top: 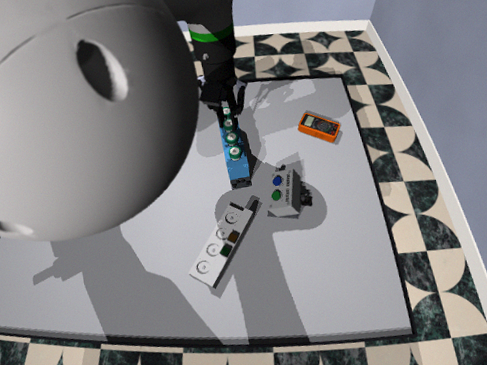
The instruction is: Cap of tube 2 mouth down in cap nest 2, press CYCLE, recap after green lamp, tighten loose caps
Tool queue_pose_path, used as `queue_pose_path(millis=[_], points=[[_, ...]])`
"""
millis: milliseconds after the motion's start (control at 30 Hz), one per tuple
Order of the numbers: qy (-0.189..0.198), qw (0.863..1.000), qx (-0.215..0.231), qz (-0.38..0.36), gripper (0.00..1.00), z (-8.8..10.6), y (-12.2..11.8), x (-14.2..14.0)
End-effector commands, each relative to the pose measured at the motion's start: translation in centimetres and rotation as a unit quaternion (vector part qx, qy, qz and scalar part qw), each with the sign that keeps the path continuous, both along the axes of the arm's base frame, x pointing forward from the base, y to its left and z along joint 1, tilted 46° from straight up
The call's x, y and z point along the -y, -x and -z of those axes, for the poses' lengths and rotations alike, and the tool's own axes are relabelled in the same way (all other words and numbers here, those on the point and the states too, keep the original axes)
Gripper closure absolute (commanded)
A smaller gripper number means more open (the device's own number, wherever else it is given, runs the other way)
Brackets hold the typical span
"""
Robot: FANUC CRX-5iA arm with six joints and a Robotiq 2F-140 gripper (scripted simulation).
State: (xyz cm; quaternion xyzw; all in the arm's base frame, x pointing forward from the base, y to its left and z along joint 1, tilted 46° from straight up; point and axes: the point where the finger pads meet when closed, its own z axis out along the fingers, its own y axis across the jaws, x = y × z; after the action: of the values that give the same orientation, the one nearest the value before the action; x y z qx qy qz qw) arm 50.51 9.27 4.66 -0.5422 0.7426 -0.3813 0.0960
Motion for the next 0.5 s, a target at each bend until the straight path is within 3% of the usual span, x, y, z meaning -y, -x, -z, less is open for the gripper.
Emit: queue_pose_path(millis=[0, 100, 167, 233, 467], points=[[0.048, 0.996, -0.04, -0.061, 0.7, -0.03, -0.01, -0.06], [0.09, 0.987, -0.075, -0.112, 0.7, -0.03, -0.01, -0.05], [0.09, 0.987, -0.075, -0.112, 0.7, -0.03, -0.01, -0.05], [0.117, 0.978, -0.097, -0.146, 0.7, -0.03, -0.02, -0.05], [0.209, 0.926, -0.174, -0.26, 0.7, -0.01, -0.02, -0.04]])
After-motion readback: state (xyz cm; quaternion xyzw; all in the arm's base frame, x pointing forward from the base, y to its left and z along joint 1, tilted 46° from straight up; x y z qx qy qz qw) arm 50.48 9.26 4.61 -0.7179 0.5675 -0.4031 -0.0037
